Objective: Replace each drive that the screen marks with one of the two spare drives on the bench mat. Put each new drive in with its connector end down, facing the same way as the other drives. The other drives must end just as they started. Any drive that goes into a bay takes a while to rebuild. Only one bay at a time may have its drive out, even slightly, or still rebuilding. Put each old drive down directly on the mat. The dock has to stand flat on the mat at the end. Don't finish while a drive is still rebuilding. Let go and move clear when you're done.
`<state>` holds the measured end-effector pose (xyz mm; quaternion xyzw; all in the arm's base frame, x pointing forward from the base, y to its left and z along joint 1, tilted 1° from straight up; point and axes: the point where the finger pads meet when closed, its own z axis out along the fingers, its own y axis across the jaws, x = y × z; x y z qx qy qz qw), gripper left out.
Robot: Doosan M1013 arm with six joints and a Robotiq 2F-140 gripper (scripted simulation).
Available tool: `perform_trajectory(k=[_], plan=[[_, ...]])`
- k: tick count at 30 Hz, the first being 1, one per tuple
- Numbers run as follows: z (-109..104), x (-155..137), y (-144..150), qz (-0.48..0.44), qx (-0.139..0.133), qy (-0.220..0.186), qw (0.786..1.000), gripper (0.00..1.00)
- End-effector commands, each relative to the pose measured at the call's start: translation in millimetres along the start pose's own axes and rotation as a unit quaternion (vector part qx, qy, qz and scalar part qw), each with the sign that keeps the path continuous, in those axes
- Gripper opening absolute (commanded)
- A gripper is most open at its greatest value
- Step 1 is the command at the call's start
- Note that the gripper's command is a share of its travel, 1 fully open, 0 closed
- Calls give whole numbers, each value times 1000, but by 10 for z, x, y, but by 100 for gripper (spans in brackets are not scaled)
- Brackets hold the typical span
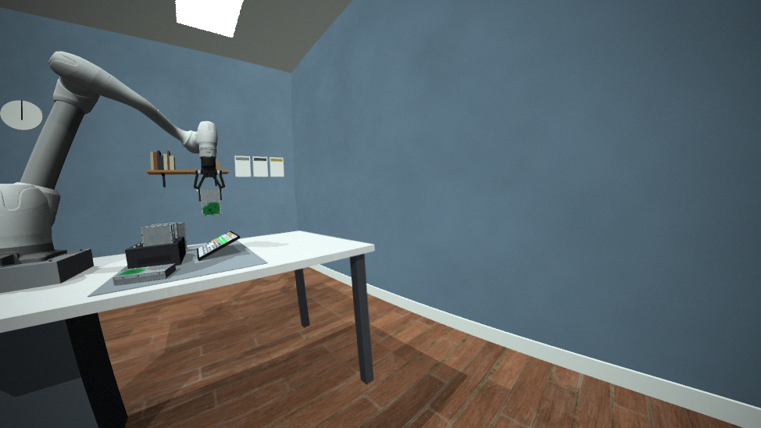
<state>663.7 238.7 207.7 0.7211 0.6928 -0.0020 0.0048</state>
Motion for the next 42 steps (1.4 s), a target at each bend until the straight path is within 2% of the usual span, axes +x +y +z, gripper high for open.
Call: perform_trajectory(k=[1, 9, 24, 26, 42], plan=[[22, 2, 3, 0, -1, 0, 1000, 10], [115, 2, 3, 0, -1, 0, 1000, 10], [504, 2, 4, 0, -1, 0, 1000, 10], [504, 2, 4, 0, -1, 0, 1000, 10], [990, 3, 5, 0, -1, 0, 1000, 10]])
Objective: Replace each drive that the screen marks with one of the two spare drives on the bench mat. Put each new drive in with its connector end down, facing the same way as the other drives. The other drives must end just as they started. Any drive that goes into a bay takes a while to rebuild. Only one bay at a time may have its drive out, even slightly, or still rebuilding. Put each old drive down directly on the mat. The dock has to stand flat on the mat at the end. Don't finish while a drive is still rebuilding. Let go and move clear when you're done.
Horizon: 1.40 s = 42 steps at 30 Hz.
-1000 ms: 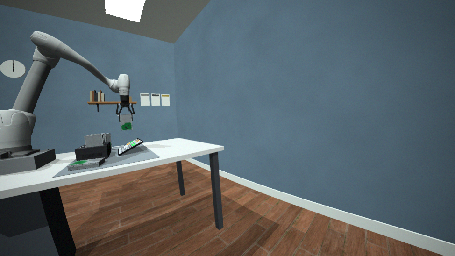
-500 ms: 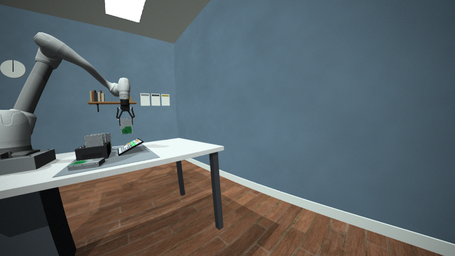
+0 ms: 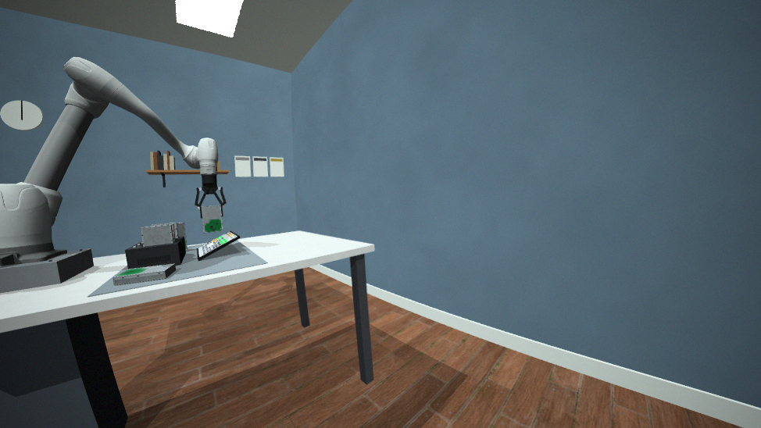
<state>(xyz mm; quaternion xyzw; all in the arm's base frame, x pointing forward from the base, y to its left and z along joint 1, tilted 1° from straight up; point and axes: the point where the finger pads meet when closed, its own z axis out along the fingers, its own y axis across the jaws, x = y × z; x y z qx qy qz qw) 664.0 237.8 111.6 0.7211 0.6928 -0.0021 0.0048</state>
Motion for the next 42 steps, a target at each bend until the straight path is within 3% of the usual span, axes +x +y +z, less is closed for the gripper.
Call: perform_trajectory(k=[1, 16, 42], plan=[[28, 3, 5, 0, -1, 0, 1000, 10], [405, 3, 6, 0, -1, 0, 1000, 10], [551, 4, 6, 0, -1, 0, 1000, 10]])
